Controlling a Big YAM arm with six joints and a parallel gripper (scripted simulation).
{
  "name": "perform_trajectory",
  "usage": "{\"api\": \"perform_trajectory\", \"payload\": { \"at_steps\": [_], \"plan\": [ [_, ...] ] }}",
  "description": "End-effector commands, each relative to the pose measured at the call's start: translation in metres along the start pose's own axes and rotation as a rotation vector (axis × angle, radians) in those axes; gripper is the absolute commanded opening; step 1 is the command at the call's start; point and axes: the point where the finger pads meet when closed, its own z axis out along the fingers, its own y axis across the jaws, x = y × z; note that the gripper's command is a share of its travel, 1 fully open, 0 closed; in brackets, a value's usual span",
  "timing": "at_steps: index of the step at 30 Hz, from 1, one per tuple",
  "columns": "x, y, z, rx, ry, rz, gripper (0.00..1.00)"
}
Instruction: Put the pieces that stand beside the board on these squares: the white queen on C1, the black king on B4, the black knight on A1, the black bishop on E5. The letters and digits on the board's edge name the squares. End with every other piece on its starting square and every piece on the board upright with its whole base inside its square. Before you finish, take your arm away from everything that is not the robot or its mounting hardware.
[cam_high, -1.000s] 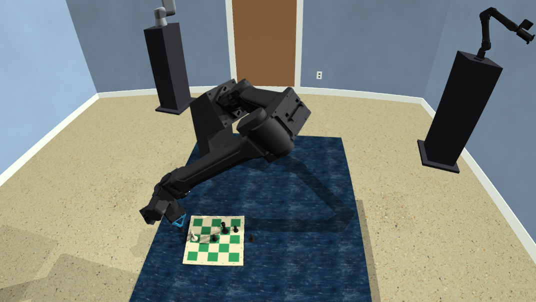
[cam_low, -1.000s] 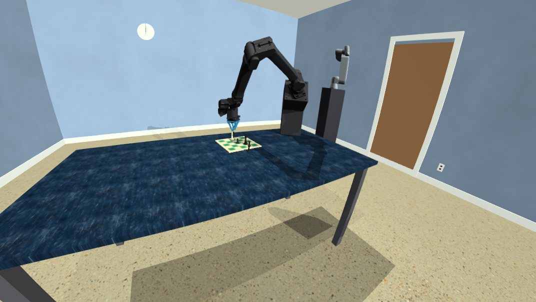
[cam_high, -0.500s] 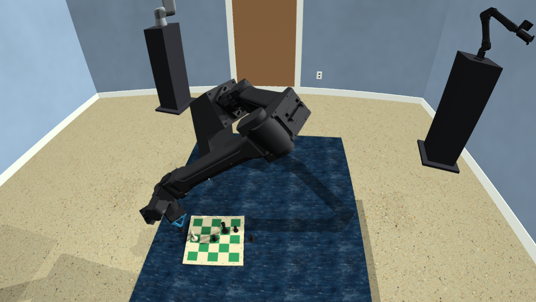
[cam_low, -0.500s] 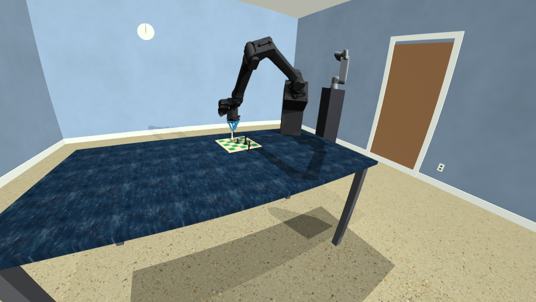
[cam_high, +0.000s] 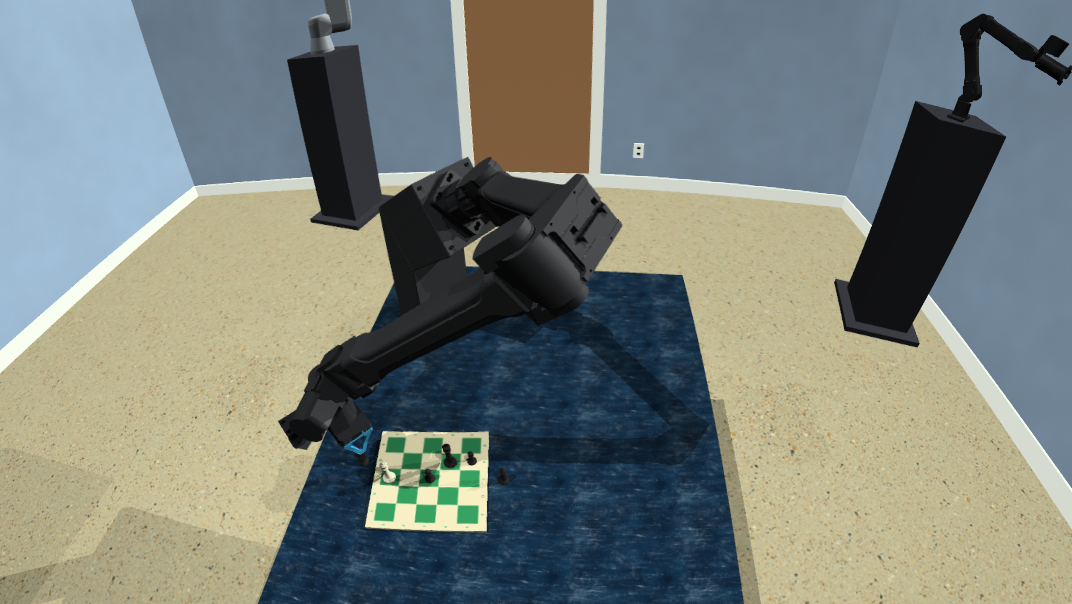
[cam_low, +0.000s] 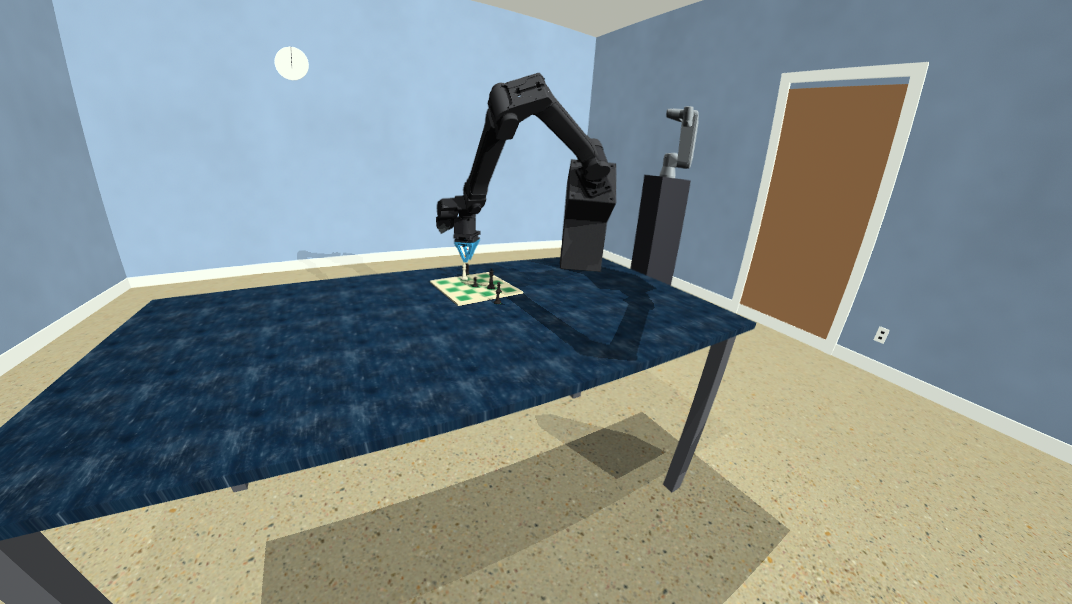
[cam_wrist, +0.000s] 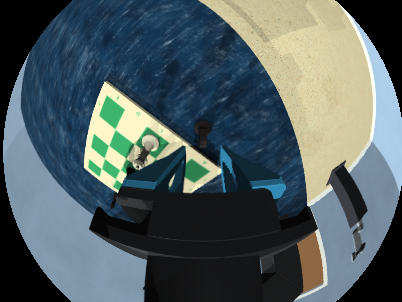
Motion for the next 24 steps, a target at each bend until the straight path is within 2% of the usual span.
{"api": "perform_trajectory", "payload": {
  "at_steps": [1, 12, 24],
  "plan": [
    [-0.008, -0.002, -0.002, -0.003, -0.017, 0.014, 0.35],
    [0.002, 0.003, -0.001, -0.002, -0.007, 0.005, 0.35],
    [0.002, 0.004, -0.002, -0.003, -0.009, 0.006, 0.35]
  ]
}}
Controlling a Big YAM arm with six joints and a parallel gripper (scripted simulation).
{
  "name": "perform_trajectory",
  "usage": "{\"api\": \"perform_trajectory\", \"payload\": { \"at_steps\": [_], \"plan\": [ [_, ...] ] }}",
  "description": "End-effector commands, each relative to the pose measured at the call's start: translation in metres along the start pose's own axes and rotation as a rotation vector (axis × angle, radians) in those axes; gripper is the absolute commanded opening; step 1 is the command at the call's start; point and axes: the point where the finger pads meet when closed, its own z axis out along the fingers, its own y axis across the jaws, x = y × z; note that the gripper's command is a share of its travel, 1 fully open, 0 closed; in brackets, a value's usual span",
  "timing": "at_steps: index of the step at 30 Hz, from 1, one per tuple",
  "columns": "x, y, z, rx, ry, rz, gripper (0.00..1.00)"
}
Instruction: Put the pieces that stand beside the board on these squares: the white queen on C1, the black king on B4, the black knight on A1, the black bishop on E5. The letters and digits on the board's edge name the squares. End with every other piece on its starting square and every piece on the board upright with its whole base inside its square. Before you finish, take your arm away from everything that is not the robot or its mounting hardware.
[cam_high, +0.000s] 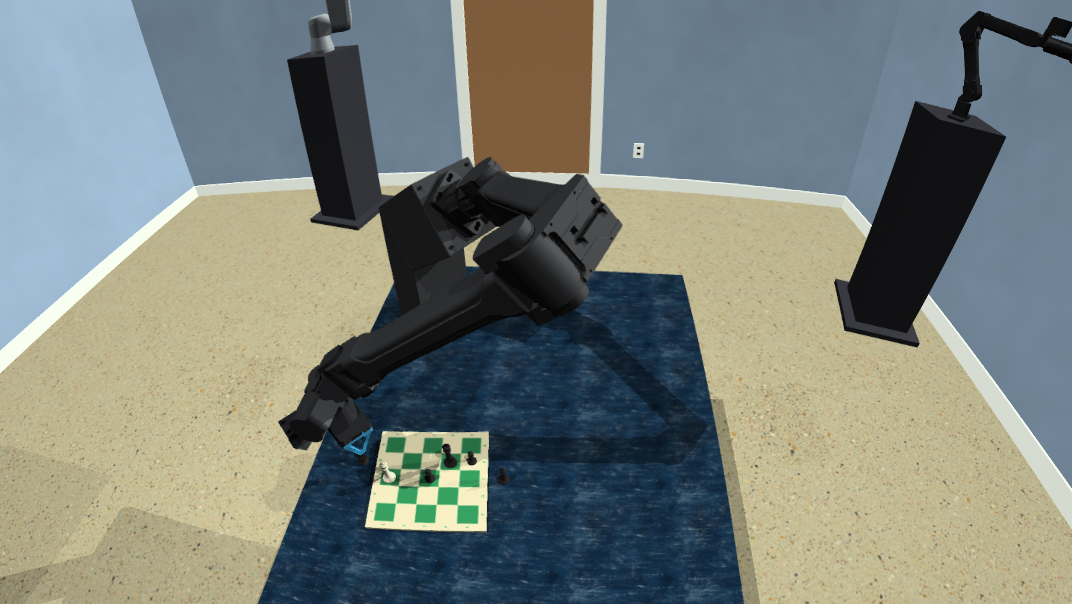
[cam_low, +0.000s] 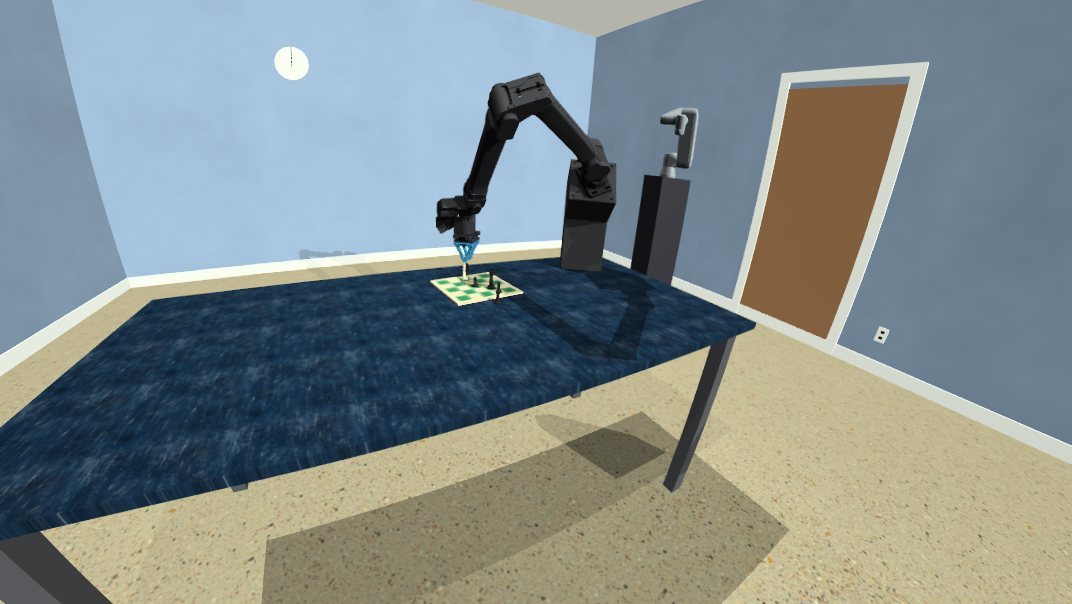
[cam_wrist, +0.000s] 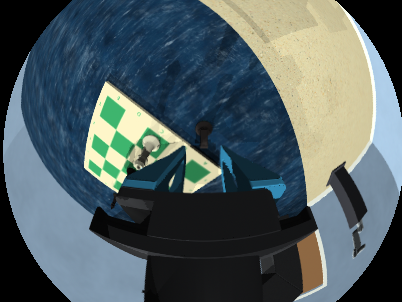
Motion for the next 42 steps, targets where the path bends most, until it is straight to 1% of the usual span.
{"api": "perform_trajectory", "payload": {
  "at_steps": [1, 33, 37, 38, 42],
  "plan": [
    [0.0027, 0.0027, -0.0023, -0.001, -0.006, 0.009, 0.35],
    [0.0043, 0.0054, -0.0016, -0.003, -0.006, 0.001, 0.35],
    [0.0044, 0.0067, -0.0023, -0.005, -0.008, -0.002, 0.35],
    [0.0022, 0.0048, -0.006, -0.004, -0.014, 0.006, 0.35],
    [0.0042, 0.006, -0.0048, -0.005, -0.012, 0.002, 0.35]
  ]
}}
